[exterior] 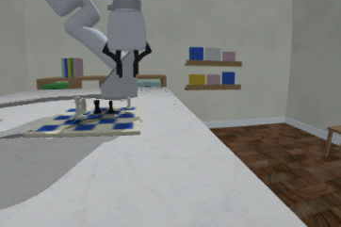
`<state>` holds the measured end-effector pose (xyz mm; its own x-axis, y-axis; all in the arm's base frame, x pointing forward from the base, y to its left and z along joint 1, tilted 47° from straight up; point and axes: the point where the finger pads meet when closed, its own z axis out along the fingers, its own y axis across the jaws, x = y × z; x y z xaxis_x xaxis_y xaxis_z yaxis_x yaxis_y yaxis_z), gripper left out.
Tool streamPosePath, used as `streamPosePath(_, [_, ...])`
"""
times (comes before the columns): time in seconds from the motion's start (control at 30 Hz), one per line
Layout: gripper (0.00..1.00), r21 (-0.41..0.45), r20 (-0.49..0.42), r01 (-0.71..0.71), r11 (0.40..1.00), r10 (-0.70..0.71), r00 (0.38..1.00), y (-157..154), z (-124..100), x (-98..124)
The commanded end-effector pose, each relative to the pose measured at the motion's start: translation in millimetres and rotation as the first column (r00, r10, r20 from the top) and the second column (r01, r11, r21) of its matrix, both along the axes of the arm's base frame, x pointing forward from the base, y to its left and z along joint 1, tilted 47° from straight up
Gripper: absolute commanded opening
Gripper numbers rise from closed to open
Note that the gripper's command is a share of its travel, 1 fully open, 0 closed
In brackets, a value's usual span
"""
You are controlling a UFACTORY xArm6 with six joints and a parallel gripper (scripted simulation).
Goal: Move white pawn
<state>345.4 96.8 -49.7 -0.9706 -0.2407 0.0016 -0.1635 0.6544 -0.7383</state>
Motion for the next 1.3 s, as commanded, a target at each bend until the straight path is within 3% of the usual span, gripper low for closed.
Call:
streamPosePath(0.0, [0.34,0.002,0.002,-0.001,1.000,0.001,1.000,0.3,-0.5,1.2])
streamPosePath(1.27, [0.34,0.002,0.002,-0.001,1.000,0.001,1.000,-31.5,-30.7,9.3])
